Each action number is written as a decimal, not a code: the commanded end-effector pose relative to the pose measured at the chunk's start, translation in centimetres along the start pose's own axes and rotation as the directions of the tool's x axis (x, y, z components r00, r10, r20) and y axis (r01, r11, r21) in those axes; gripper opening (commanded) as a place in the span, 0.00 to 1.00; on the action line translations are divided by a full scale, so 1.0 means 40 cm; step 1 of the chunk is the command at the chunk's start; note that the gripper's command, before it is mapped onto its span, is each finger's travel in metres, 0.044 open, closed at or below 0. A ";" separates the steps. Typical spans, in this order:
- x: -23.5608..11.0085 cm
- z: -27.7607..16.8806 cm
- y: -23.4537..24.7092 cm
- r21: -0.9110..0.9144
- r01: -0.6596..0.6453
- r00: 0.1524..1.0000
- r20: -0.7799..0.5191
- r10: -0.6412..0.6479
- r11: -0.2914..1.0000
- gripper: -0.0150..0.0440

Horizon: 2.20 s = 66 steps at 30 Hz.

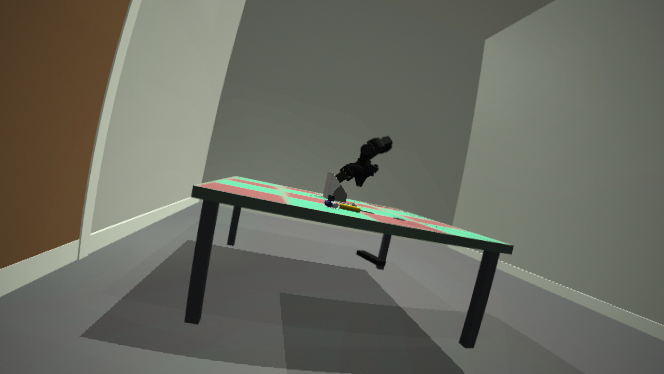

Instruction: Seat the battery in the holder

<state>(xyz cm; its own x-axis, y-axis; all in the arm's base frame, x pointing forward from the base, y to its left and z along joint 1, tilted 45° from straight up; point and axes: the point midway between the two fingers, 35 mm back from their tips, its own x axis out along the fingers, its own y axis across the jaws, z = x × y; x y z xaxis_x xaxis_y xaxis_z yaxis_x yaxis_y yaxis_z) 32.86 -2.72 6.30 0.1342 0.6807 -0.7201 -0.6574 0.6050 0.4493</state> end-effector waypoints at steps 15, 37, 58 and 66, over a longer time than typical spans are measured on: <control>0.143 0.008 -0.025 0.940 -0.002 1.000 -0.005 0.018 0.342 0.65; 0.194 0.009 -0.026 0.940 -0.001 1.000 -0.005 0.017 0.342 0.65; 0.268 0.008 -0.022 0.940 -0.004 1.000 -0.003 0.019 0.342 0.60; 0.268 0.008 -0.022 0.940 -0.004 1.000 -0.003 0.019 0.342 0.38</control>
<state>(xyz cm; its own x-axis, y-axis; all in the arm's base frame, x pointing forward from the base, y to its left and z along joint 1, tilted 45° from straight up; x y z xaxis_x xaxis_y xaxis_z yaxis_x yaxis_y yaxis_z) 35.15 4.14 -1.60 0.1198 0.6895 -0.7143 0.4678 0.5954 0.6532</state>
